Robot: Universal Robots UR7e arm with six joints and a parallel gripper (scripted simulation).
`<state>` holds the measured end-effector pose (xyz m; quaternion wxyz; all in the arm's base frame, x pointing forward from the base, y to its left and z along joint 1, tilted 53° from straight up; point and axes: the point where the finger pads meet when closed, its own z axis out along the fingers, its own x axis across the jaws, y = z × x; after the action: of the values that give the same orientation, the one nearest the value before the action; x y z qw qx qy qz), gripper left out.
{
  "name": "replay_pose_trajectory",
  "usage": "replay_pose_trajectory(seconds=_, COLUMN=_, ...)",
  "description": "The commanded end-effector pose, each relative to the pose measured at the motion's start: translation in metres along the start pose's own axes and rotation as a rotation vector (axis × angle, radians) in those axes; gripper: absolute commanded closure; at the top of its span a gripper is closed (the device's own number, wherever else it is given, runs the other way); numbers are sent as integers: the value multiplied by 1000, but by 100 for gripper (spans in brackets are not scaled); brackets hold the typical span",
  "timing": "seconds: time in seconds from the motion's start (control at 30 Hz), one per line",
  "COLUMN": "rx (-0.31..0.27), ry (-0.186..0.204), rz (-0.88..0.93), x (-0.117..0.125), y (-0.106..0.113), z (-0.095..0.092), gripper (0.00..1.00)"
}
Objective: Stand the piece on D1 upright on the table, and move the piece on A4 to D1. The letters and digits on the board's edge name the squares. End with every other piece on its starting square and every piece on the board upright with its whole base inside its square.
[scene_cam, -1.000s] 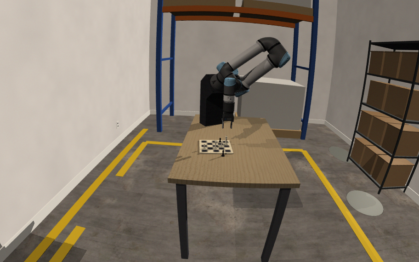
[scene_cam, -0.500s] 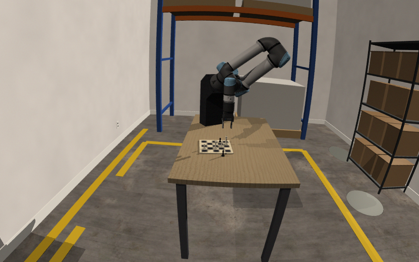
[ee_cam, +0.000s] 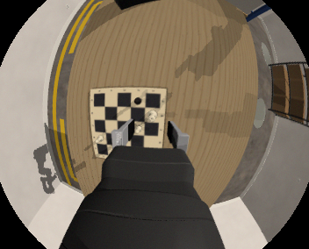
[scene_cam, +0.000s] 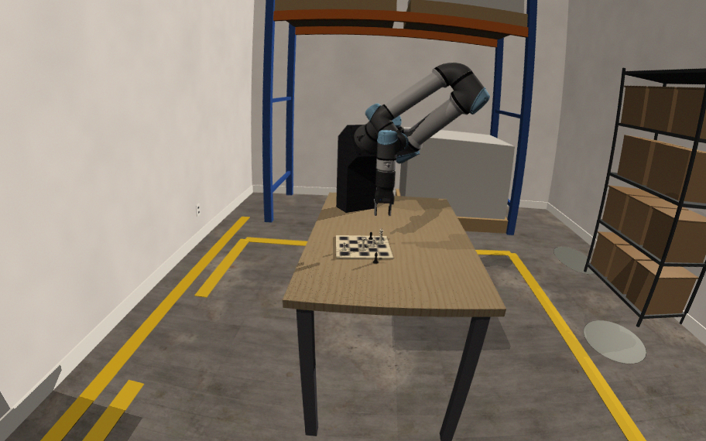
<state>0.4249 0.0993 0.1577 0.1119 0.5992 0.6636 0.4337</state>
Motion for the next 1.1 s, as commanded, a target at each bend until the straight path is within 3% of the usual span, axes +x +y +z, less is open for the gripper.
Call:
replay_pose_trajectory(seconds=0.0, rx=-1, ry=0, rz=-1, x=0, y=0, z=-4, gripper=0)
replay_pose_trajectory(seconds=1.07, rx=-1, ry=0, rz=-1, x=0, y=0, z=-50, gripper=0)
